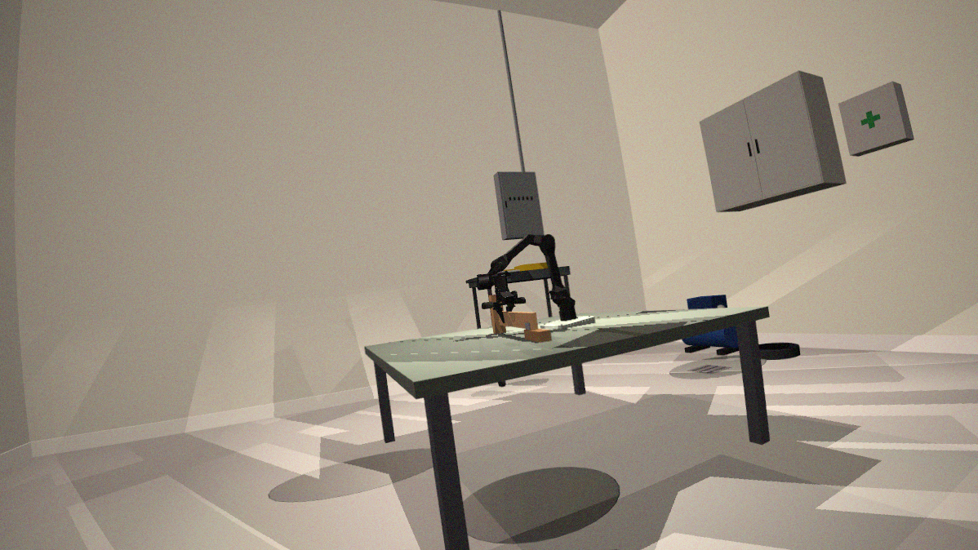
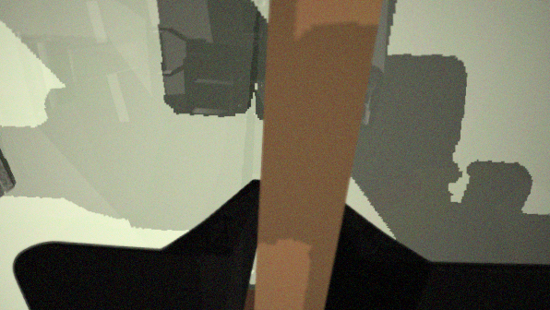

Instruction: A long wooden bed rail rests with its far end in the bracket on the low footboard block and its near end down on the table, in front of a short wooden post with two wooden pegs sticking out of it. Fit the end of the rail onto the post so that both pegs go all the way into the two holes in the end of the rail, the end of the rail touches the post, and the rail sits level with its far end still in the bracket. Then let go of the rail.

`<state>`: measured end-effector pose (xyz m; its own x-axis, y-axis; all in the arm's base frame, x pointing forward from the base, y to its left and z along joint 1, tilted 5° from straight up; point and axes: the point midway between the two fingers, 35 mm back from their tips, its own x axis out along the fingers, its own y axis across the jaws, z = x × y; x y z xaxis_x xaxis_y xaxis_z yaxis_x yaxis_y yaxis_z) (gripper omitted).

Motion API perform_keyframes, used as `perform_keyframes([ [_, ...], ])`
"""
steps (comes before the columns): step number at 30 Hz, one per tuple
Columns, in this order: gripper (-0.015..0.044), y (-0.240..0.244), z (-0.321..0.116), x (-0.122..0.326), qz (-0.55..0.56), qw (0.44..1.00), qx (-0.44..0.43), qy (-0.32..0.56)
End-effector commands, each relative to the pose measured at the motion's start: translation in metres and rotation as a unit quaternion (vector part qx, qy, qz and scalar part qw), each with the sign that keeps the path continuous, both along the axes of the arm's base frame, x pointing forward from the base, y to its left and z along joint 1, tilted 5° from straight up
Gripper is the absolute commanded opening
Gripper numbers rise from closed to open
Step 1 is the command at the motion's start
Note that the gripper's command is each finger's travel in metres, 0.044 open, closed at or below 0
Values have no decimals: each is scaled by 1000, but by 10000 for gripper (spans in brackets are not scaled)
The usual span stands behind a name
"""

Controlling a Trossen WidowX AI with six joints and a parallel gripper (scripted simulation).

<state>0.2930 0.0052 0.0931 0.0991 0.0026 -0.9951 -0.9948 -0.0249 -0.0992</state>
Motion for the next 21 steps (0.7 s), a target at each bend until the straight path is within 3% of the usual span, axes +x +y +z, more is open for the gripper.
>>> perform_keyframes([
  [1, 0, 1, -1, 1, -1, 1000, 4, -4],
  [21, 0, 1, 1, -2, -1, 1000, 4, -4],
])
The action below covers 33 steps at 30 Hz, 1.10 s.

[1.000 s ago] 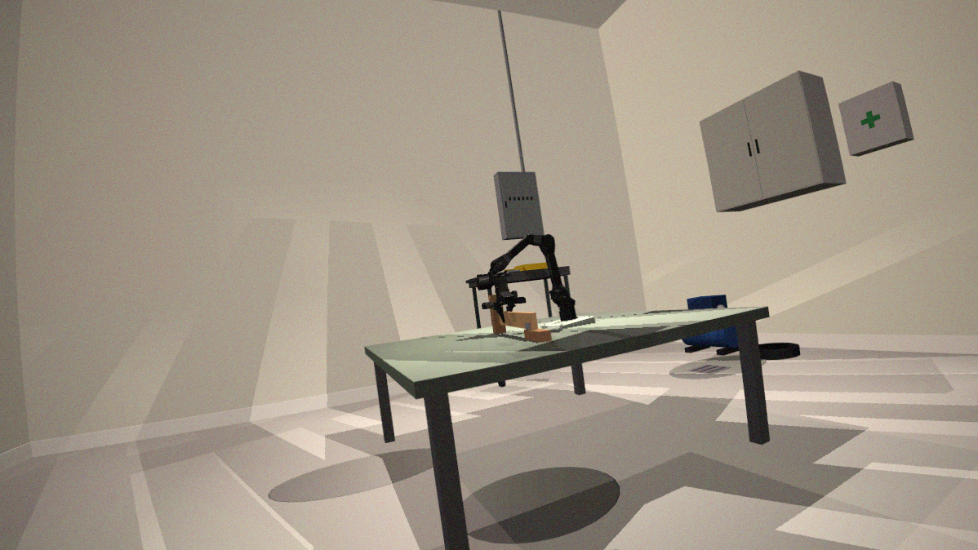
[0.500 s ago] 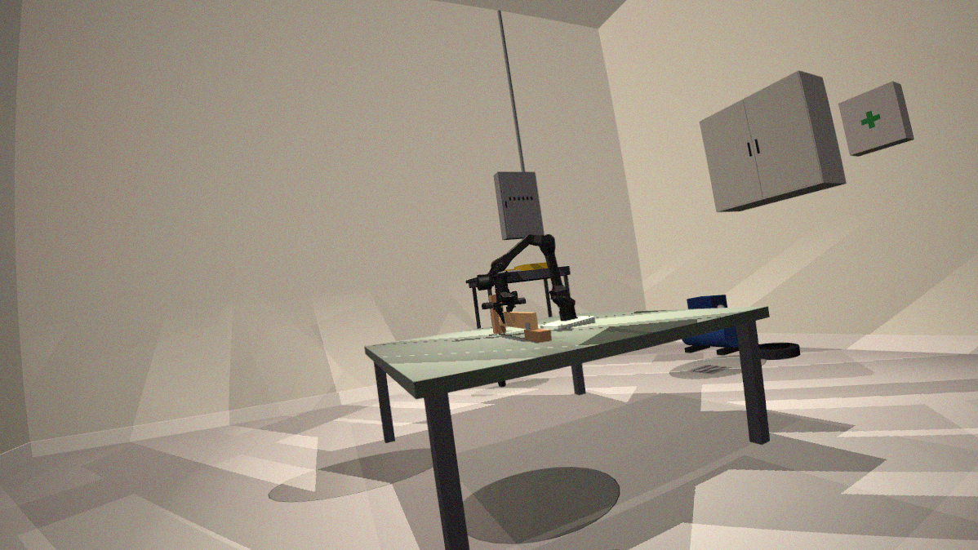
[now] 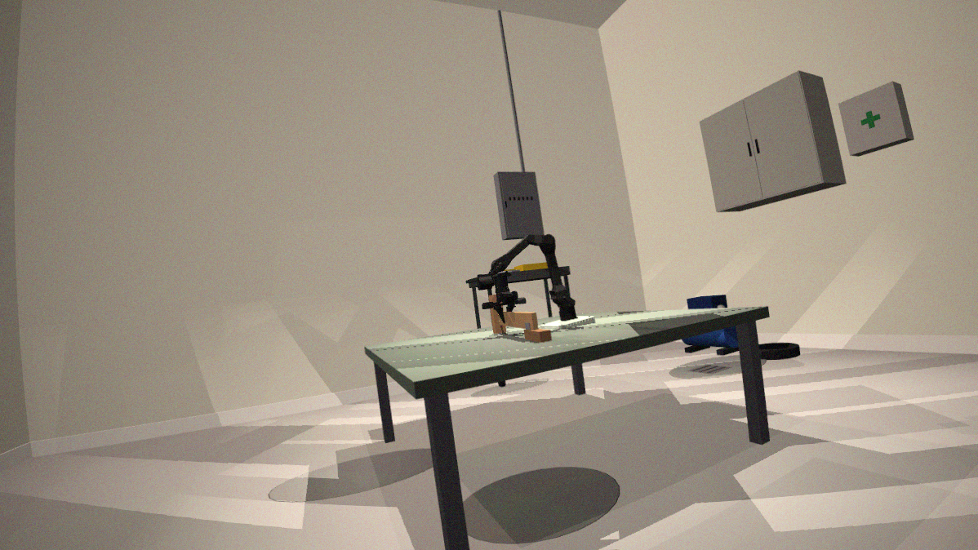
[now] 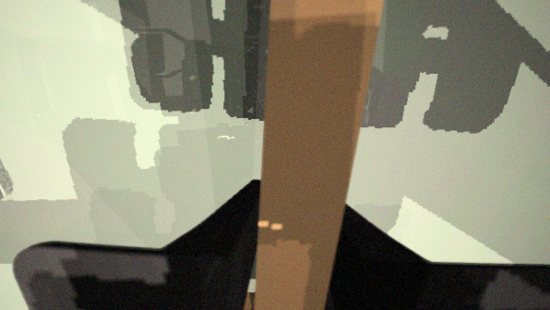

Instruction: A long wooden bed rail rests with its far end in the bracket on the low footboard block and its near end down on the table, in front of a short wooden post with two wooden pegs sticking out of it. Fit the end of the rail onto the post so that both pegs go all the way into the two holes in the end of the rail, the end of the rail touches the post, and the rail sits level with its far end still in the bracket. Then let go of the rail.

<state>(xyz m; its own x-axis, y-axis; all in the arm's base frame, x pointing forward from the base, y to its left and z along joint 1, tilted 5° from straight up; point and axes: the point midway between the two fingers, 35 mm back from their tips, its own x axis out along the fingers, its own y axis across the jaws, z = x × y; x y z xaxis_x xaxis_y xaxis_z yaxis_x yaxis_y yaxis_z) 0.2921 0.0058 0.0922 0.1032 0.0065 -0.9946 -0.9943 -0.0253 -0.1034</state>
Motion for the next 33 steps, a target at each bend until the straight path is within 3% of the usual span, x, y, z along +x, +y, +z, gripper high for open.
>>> perform_keyframes([
  [1, 0, 1, 2, -1, -1, 1000, 3, -2],
  [33, 0, -4, 1, -1, -1, 1000, 2, -2],
])
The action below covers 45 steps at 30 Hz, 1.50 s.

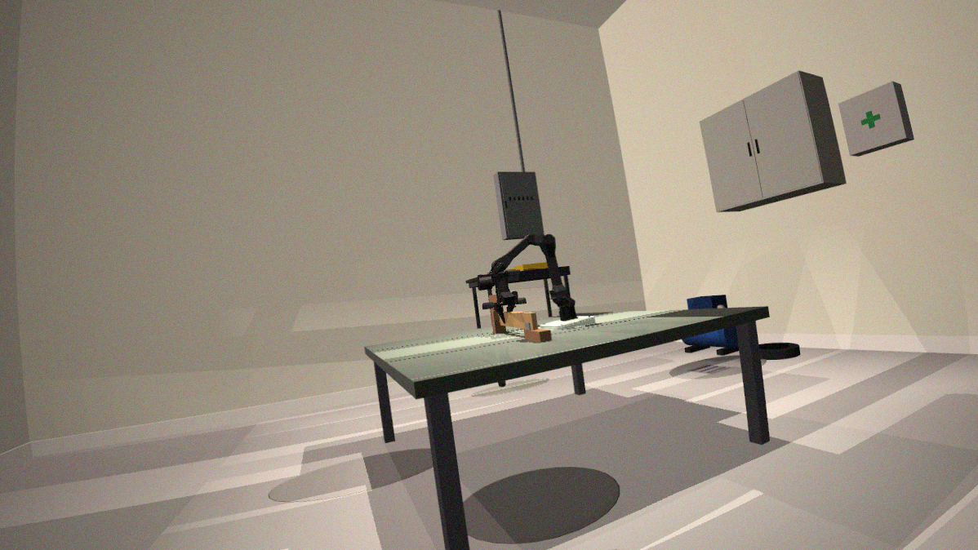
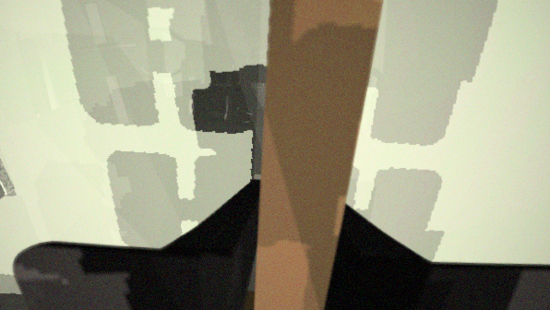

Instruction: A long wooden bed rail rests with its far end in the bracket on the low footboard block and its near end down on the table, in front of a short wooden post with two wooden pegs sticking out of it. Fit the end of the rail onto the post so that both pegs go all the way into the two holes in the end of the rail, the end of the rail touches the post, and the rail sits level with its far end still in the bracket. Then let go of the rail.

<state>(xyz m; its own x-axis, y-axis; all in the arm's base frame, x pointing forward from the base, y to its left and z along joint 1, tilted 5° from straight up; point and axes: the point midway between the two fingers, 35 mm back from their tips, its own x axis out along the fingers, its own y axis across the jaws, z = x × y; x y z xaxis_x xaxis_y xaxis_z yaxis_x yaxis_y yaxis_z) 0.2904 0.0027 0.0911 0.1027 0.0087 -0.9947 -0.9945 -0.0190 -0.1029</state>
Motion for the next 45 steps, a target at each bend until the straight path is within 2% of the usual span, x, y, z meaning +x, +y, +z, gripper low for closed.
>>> perform_keyframes([
  [1, 0, -2, 2, 0, 2, 1000, 1, -2],
  [45, 0, -15, 1, 3, 2, 1000, 0, -2],
])
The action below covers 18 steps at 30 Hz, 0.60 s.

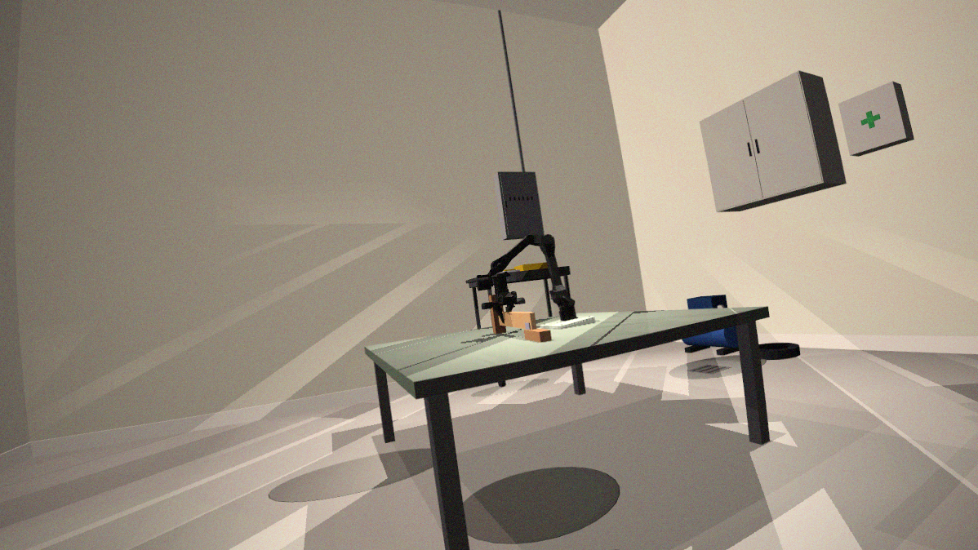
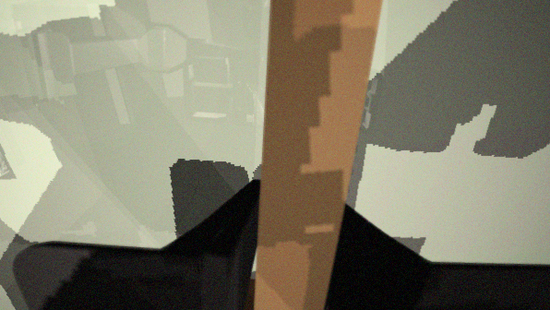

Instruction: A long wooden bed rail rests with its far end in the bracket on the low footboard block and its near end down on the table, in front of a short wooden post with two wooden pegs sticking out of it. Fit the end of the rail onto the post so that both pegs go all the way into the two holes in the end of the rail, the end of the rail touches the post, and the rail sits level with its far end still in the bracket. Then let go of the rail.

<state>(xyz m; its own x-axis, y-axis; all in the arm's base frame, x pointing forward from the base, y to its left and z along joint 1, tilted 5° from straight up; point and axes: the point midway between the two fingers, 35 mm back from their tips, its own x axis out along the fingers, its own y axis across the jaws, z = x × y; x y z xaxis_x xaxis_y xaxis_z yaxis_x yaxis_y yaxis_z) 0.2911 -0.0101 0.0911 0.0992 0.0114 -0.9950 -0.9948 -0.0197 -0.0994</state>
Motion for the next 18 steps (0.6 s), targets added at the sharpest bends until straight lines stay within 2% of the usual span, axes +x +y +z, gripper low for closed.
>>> perform_keyframes([
  [1, 0, -2, 1, 2, 2, 1000, -1, -4],
  [18, 0, -7, 3, 2, 2, 1000, -1, -4],
])
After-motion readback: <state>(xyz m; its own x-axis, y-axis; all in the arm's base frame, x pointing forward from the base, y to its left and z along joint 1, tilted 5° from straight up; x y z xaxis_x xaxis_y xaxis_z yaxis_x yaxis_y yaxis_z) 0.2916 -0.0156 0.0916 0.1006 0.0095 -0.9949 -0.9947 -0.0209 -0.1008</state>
